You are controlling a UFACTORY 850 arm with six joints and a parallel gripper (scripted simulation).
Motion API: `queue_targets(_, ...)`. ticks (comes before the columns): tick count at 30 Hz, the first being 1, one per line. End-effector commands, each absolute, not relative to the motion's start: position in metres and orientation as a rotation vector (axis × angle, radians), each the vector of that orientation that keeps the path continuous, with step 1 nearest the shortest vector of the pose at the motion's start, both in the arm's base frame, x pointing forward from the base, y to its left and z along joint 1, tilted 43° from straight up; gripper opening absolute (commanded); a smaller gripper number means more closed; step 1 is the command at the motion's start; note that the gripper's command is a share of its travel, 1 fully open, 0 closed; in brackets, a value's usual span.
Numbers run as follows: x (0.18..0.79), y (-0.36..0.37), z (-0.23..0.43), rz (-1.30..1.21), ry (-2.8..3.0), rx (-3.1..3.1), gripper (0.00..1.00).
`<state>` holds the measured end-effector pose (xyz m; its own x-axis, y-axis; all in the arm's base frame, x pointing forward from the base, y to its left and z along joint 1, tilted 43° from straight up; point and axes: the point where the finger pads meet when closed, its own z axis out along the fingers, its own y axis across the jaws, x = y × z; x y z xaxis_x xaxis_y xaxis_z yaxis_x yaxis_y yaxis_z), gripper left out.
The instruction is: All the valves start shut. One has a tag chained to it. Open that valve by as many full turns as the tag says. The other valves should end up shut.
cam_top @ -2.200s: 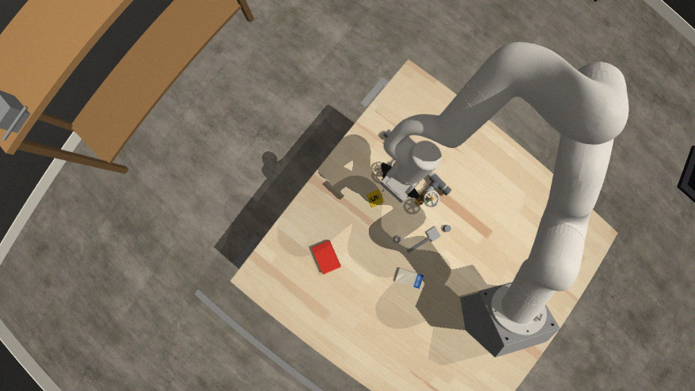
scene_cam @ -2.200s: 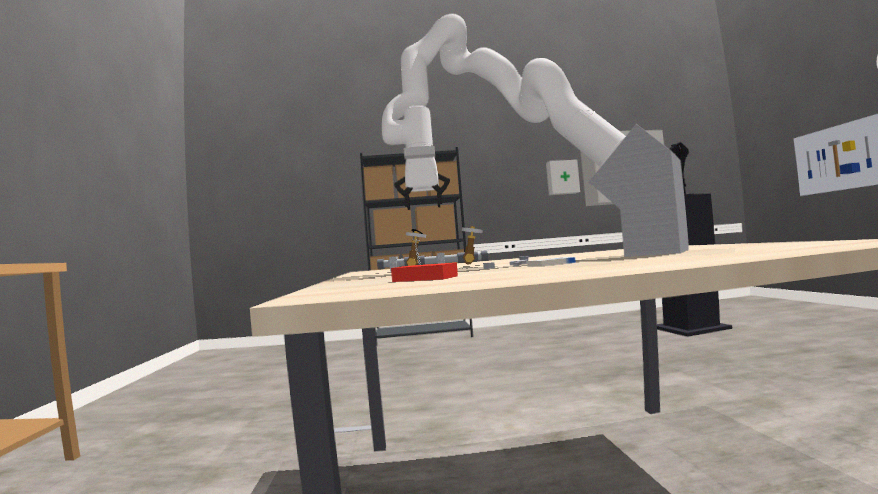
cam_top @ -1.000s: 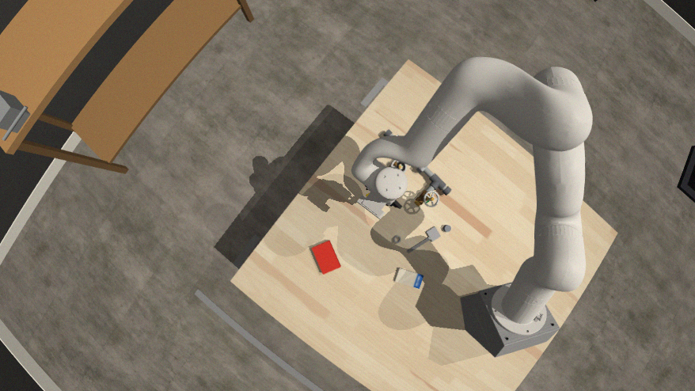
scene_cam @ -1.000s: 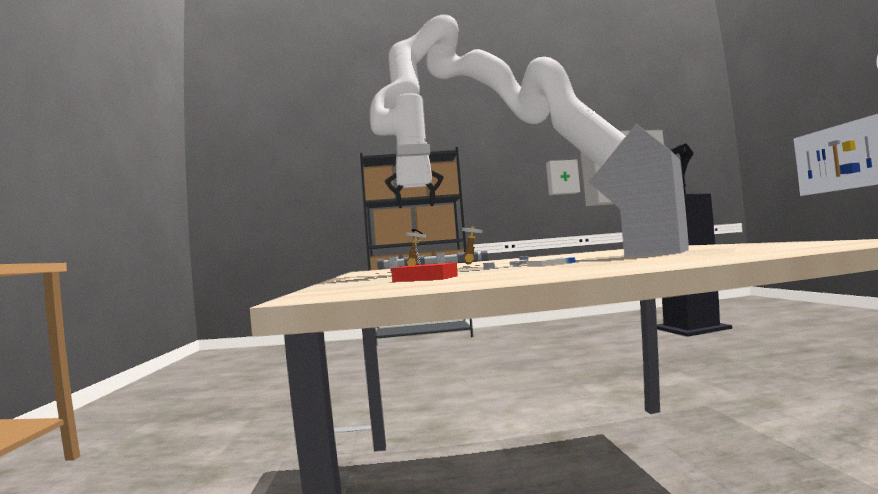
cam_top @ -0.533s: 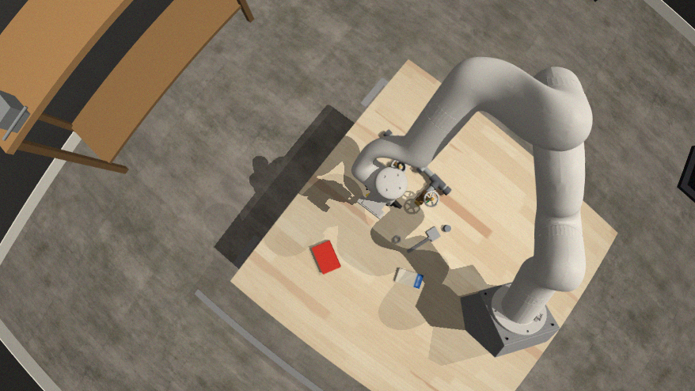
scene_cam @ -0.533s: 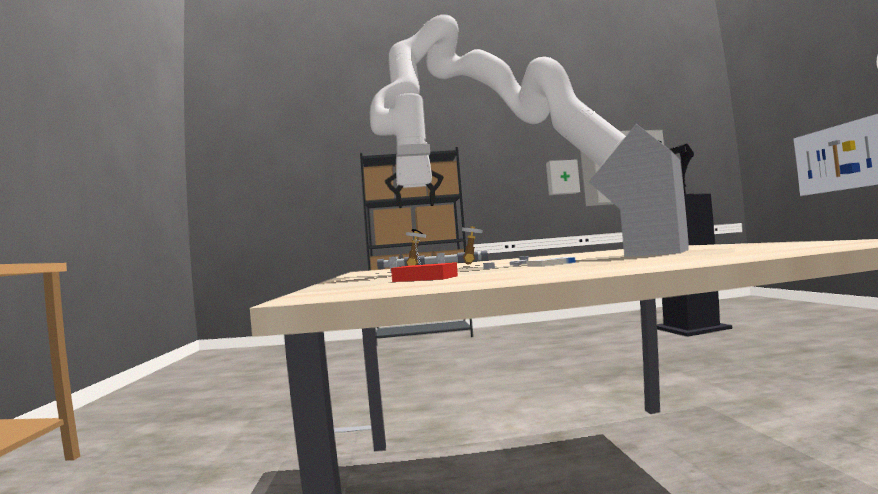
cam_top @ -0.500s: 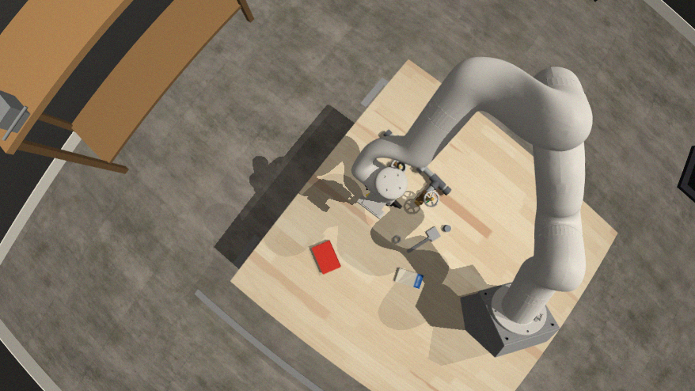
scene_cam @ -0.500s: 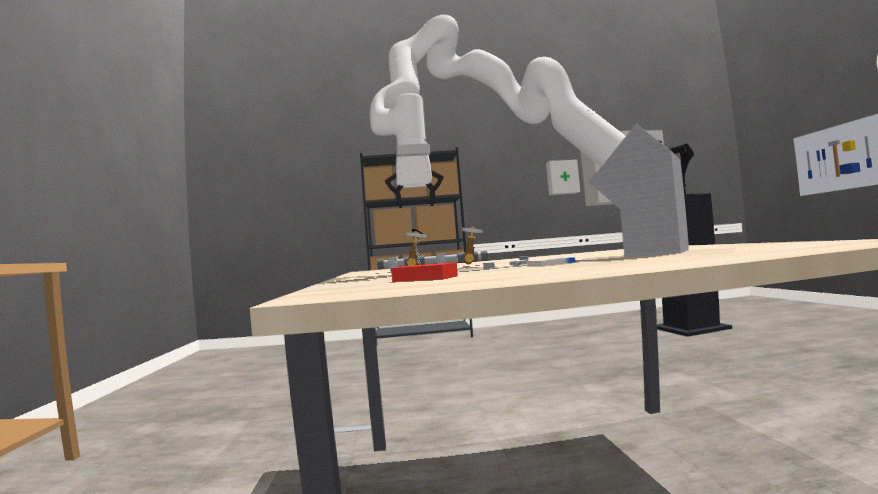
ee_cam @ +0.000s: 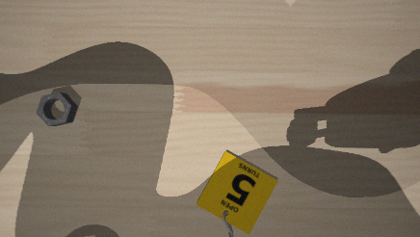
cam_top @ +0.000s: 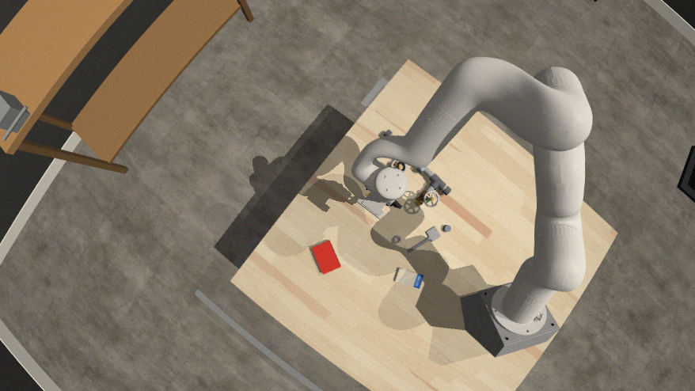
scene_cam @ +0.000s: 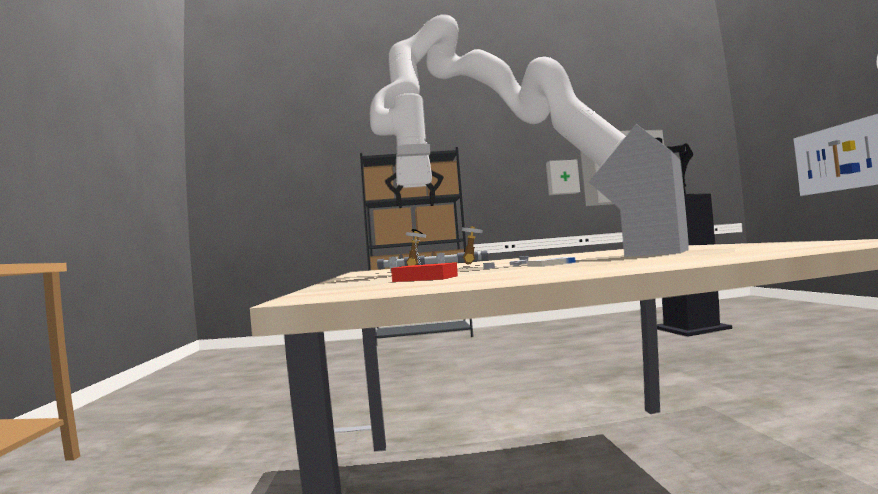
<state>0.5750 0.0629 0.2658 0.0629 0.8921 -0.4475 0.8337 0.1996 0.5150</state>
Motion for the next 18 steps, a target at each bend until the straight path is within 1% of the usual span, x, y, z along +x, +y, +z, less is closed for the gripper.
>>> queue_targets(1,0.575,0.063,0.266,0.104,1.757,1.624,1.0)
queue_targets(9,0.575,0.062,0.267,0.125,1.731,1.656,1.0)
queue_targets(18,0.575,0.053,0.271,0.236,1.577,1.829,1.0)
